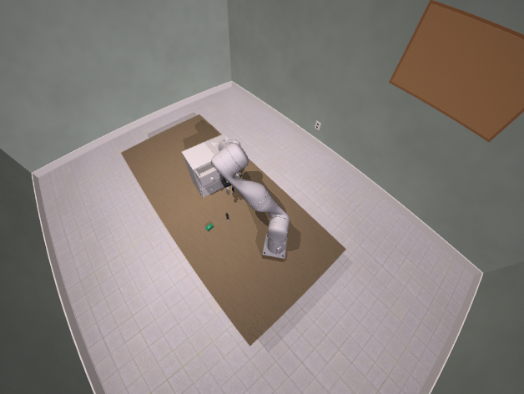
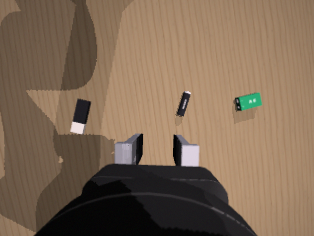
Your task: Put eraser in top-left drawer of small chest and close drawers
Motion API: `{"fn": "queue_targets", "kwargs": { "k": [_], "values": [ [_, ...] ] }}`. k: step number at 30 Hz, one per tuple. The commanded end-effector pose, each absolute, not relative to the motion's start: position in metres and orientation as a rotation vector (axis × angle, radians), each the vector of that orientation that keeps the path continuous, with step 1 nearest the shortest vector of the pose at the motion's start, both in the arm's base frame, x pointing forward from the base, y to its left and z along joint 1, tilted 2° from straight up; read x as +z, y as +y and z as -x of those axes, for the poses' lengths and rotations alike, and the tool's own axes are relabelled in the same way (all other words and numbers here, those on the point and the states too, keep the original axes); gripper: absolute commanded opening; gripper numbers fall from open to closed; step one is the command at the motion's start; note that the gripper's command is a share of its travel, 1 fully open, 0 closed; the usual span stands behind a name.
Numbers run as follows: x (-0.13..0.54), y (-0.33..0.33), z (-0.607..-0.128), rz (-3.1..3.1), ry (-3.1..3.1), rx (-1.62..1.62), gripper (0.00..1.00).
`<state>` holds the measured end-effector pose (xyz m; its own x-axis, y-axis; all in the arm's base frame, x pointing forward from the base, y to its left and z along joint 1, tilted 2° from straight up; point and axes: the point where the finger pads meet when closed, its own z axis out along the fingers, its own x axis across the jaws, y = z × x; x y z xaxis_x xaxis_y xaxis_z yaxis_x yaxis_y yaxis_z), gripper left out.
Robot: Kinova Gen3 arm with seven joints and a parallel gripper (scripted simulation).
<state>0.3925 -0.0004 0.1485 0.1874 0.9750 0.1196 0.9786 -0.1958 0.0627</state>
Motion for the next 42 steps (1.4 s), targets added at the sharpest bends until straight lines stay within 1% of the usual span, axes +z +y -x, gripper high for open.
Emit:
{"fn": "queue_targets", "kwargs": {
  "k": [1, 2, 5, 10, 18, 25, 26, 42],
  "values": [
    [0.115, -0.037, -0.387, 2.468, -1.884, -0.141, 0.67],
    [0.104, -0.047, -0.386, 2.484, -1.867, -0.138, 0.67],
    [0.104, -0.047, -0.386, 2.484, -1.867, -0.138, 0.67],
    [0.06, -0.092, -0.373, 2.559, -1.791, -0.109, 0.67],
    [0.03, -0.124, -0.356, 2.613, -1.733, -0.072, 0.67],
    [0.027, -0.127, -0.354, 2.619, -1.726, -0.067, 0.67],
    [0.027, -0.127, -0.354, 2.619, -1.726, -0.067, 0.75],
    [0.027, -0.127, -0.354, 2.619, -1.726, -0.067, 0.75]
  ]
}}
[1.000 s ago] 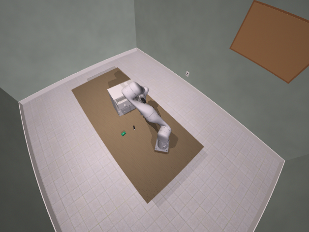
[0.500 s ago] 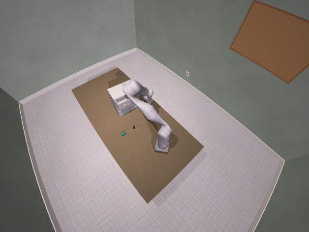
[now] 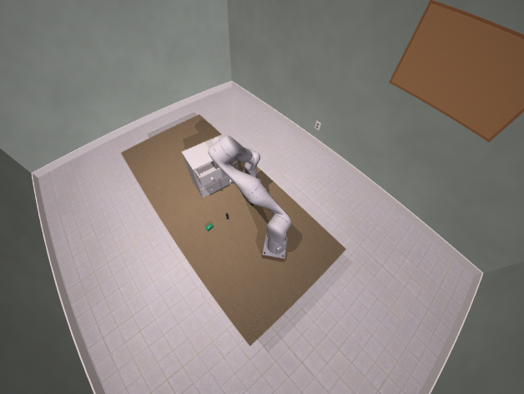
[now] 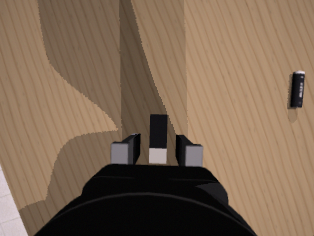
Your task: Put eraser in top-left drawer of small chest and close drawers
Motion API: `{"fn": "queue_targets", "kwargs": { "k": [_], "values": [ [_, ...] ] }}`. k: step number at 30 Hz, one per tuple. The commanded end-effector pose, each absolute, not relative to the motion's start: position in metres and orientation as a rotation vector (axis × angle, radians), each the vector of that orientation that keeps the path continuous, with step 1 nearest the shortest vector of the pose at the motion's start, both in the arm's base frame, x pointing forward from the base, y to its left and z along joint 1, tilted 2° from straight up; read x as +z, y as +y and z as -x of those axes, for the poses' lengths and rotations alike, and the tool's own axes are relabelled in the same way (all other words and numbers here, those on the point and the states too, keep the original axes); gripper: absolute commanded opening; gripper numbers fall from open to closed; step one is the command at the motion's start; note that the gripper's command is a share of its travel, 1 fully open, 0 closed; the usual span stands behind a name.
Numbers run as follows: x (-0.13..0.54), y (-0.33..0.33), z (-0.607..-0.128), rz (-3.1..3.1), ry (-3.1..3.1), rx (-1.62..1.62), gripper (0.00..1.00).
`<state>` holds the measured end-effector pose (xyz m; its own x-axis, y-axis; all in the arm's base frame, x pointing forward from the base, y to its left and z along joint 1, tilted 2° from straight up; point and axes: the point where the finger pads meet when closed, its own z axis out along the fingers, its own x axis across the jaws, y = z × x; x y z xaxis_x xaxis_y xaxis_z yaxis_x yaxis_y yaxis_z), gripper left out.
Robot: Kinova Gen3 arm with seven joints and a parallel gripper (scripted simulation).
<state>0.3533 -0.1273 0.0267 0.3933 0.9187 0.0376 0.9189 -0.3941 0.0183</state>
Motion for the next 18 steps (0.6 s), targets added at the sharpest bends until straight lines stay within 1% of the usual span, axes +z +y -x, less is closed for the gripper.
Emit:
{"fn": "queue_targets", "kwargs": {
  "k": [1, 18],
  "values": [
    [0.027, -0.127, -0.354, 2.619, -1.726, -0.067, 0.75],
    [0.015, -0.127, -0.354, 2.619, -1.73, -0.066, 0.75]
  ]
}}
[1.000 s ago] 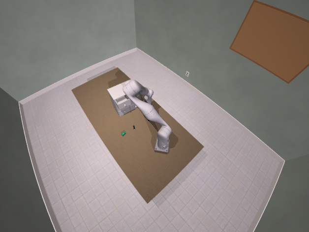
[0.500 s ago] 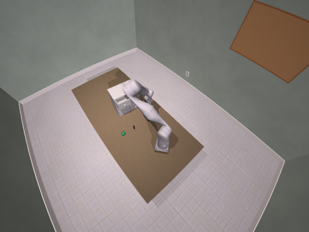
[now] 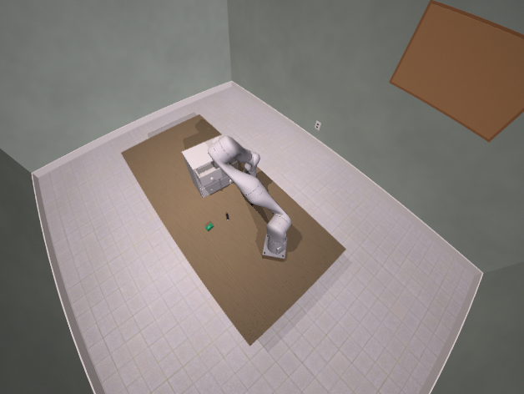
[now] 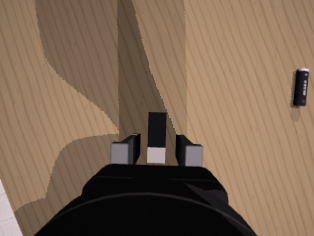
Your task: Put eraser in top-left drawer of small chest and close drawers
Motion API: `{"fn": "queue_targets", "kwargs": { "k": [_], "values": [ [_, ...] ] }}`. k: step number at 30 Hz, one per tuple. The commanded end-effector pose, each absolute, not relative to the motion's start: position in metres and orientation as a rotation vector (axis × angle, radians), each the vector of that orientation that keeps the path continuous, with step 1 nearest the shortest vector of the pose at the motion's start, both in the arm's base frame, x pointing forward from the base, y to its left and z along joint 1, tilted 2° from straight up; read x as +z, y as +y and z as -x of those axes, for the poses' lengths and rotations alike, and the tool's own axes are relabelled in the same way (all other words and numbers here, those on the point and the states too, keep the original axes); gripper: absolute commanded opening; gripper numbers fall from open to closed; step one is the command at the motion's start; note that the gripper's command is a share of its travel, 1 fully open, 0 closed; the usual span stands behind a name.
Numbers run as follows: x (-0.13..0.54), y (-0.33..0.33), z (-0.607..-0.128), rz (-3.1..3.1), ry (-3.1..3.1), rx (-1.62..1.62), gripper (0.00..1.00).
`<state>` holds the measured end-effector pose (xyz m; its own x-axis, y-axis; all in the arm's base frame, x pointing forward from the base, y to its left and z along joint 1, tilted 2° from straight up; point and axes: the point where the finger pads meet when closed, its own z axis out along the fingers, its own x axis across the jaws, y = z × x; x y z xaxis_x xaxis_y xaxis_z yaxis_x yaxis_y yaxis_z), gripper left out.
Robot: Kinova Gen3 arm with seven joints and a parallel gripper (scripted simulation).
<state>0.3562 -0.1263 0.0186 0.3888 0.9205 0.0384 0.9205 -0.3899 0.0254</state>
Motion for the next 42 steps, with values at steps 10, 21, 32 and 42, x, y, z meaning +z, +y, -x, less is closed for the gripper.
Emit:
{"fn": "queue_targets", "kwargs": {
  "k": [10, 21, 32, 42],
  "values": [
    [-0.012, -0.127, -0.356, -2.623, 1.732, 0.066, 0.75],
    [-0.025, -0.127, -0.356, -2.623, 1.732, 0.066, 0.75],
    [-0.025, -0.127, -0.357, -2.623, 1.732, 0.066, 0.75],
    [-0.025, -0.127, -0.357, -2.623, 1.732, 0.066, 0.75]
  ]
}}
